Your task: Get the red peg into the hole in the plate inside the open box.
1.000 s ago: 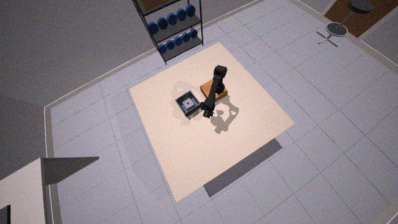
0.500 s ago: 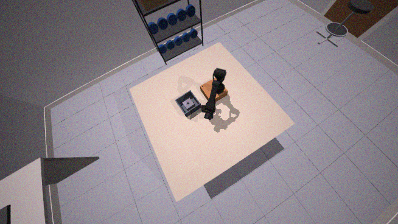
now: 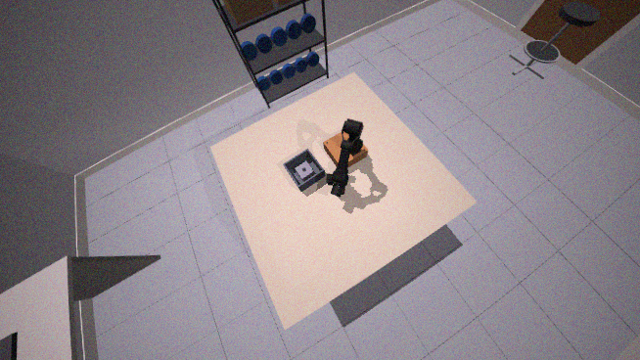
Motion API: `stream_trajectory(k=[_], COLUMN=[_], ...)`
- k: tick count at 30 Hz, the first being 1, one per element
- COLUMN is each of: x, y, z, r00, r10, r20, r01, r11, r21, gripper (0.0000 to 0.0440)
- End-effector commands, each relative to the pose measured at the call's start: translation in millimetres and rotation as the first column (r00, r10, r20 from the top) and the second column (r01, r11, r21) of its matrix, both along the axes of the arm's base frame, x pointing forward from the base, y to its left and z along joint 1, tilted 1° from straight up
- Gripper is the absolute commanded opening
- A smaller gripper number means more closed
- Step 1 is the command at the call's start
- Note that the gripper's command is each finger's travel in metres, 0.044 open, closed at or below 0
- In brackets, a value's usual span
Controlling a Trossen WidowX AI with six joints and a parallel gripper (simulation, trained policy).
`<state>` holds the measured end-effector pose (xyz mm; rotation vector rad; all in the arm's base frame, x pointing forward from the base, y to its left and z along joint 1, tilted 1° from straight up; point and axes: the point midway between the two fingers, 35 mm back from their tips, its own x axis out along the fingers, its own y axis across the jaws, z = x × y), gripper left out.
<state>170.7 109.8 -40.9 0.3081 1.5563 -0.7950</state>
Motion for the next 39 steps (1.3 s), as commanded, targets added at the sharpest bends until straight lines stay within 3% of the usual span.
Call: stream_trajectory(k=[1,7,26,39], x=[-5,-10,37,77], y=[-3,-7,-18,-45], z=[-7,-10,67,113], r00=[1.0,0.998,0.998,0.981], r10=[0.0,0.001,0.013,-0.091], r20=[-0.023,-0.068,0.063,0.17], r01=[-0.001,-0.003,-0.007,0.111], r11=[1.0,0.999,0.996,0.987], r21=[-0.008,-0.034,-0.092,-0.112], gripper=[0.0141,0.0,0.0,0.0])
